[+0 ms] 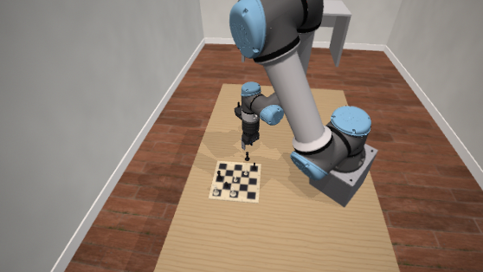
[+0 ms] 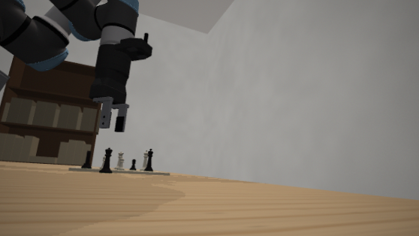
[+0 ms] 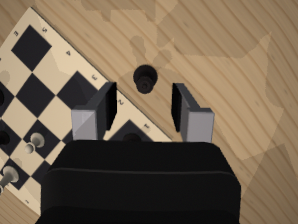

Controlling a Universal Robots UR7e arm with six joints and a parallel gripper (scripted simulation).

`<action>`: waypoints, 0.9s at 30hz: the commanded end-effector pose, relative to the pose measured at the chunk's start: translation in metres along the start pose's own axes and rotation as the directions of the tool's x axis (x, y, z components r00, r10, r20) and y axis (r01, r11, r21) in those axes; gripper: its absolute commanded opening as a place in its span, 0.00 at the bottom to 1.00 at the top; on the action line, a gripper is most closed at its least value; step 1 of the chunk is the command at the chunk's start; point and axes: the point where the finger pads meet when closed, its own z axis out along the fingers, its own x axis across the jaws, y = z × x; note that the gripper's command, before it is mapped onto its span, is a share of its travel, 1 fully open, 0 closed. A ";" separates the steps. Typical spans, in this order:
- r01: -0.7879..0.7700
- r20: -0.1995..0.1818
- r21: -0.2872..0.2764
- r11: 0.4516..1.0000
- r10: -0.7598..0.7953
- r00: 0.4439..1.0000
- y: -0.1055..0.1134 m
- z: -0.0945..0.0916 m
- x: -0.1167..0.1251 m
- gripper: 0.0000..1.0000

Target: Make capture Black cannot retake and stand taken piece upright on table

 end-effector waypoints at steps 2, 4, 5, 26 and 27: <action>0.000 0.000 -0.003 1.000 0.000 1.000 0.000 -0.013 0.000 0.79; 0.000 0.000 -0.003 1.000 0.000 1.000 0.000 -0.016 0.000 0.79; 0.000 0.000 -0.003 1.000 0.000 1.000 0.000 -0.018 0.000 0.79; 0.000 0.000 -0.003 1.000 0.000 1.000 0.000 -0.021 0.000 1.00; 0.000 0.000 -0.003 1.000 0.000 1.000 0.000 -0.021 0.000 1.00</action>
